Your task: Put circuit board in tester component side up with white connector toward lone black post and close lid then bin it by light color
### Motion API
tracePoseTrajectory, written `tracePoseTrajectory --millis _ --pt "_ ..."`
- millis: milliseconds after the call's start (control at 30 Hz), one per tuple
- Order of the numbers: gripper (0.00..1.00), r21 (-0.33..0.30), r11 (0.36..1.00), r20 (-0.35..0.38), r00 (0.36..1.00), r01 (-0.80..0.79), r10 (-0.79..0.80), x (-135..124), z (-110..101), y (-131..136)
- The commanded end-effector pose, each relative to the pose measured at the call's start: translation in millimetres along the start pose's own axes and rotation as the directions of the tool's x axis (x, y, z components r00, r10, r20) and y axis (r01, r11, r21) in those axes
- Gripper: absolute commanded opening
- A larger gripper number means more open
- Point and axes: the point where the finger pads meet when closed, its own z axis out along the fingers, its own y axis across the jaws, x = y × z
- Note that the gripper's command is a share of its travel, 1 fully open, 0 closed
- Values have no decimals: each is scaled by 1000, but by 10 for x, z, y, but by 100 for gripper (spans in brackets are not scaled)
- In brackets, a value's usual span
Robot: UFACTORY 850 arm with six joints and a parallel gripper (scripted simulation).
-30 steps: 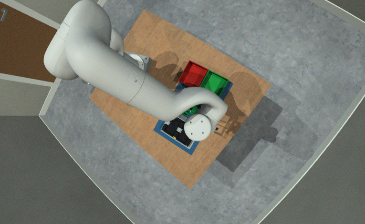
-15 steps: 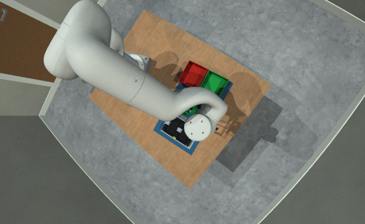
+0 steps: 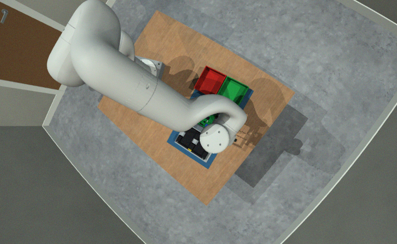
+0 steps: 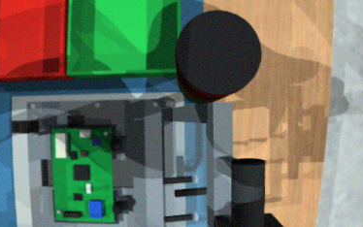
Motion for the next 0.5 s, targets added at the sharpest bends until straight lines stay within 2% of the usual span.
tracePoseTrajectory --millis 0,467 --pt "0 -1 1000 0 1000 0 0 0 -14 -9" --pt "0 -1 1000 0 1000 0 0 0 -42 -144"
